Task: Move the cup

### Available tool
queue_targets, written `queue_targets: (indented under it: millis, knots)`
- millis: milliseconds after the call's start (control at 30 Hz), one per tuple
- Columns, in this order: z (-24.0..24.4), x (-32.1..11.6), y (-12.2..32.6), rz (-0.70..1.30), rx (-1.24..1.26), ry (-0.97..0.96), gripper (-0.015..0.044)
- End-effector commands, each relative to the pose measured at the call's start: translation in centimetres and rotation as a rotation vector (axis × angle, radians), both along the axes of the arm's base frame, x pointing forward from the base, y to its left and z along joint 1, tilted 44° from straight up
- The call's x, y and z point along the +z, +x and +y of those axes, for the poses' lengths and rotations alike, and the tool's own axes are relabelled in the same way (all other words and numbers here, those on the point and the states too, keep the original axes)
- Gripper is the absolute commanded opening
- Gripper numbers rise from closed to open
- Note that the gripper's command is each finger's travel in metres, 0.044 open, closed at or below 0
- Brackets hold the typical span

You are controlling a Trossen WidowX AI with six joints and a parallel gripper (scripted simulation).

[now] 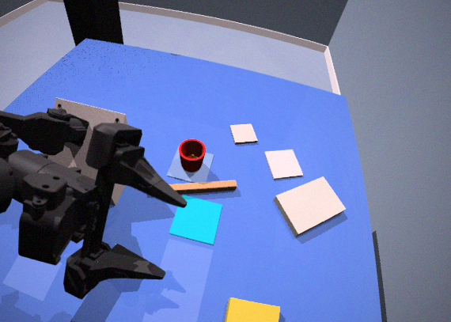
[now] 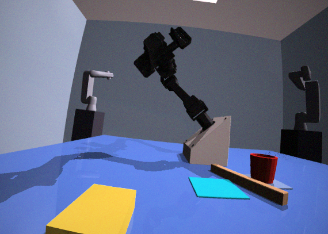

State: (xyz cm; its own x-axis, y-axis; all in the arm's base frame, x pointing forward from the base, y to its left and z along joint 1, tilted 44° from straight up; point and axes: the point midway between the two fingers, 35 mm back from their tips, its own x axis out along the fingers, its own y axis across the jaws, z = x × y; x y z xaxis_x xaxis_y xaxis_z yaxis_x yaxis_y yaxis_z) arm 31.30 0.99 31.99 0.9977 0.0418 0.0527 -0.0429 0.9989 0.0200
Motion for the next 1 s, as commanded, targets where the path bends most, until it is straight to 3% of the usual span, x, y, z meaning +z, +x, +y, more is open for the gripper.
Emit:
queue_targets:
  millis: [0,300,467,633,967]
  knots:
    - [0.1,-0.3,0.2,0.012,0.0,0.01,0.0374]
    - [4.0,-14.7,4.6,0.611,-0.143,0.384,0.0148]
    - [7.0,-23.2,3.0,0.911,-0.332,0.481,0.0148]
    - [8.1,-30.1,-0.3,1.093,-0.617,0.461,0.0148]
    - [6.7,-37.3,-6.1,1.047,-1.121,0.194,0.0148]
